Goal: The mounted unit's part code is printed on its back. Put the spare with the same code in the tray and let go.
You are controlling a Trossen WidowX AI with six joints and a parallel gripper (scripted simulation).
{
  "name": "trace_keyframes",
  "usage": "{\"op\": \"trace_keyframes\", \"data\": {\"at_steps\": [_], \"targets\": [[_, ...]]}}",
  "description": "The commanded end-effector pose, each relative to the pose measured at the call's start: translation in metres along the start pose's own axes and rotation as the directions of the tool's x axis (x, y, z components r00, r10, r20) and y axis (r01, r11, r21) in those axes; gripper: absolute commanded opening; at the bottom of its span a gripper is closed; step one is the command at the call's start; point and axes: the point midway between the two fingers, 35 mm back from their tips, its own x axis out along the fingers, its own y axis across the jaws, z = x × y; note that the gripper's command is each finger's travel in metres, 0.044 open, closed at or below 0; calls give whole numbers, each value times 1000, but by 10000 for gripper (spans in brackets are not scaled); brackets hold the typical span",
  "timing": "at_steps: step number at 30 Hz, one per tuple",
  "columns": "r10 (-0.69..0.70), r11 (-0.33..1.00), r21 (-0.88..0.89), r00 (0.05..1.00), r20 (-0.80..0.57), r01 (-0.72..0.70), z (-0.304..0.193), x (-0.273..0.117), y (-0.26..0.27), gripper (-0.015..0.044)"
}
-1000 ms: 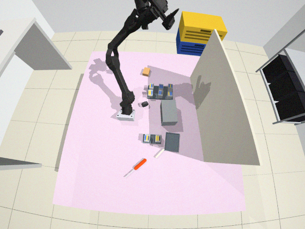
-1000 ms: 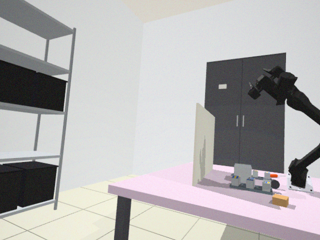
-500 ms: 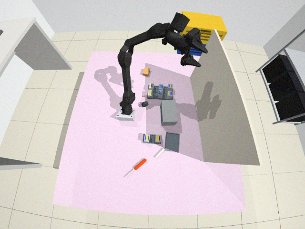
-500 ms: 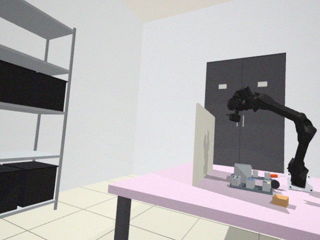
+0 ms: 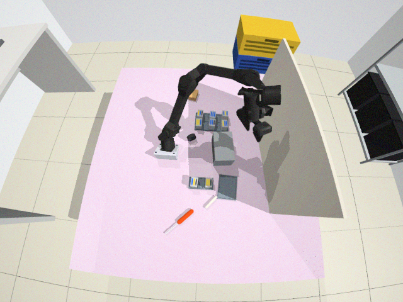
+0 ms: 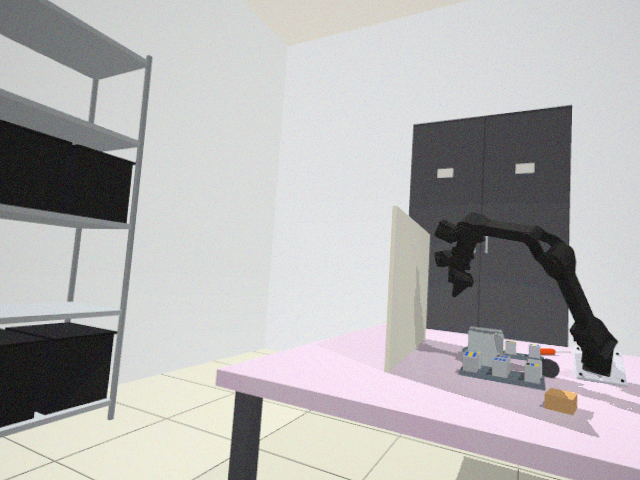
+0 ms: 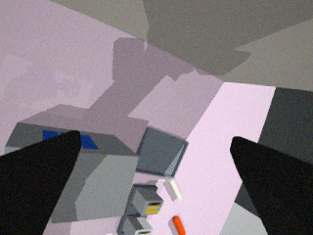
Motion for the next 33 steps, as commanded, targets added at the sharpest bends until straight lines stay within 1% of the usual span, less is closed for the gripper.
{"op": "trace_keyframes", "data": {"at_steps": [1, 3, 5, 27, 29, 31, 33], "targets": [[329, 932, 190, 940, -91, -308, -20, 49, 25, 440], [450, 868, 283, 887, -103, -407, -26, 64, 35, 440], [490, 841, 317, 866, -104, -438, -28, 68, 38, 440], [490, 841, 317, 866, -104, -438, -28, 68, 38, 440], [488, 855, 260, 867, -104, -450, -25, 62, 48, 440], [483, 875, 96, 870, -103, -474, -20, 45, 74, 440], [479, 869, -87, 872, -101, -487, -18, 27, 103, 440]]}}
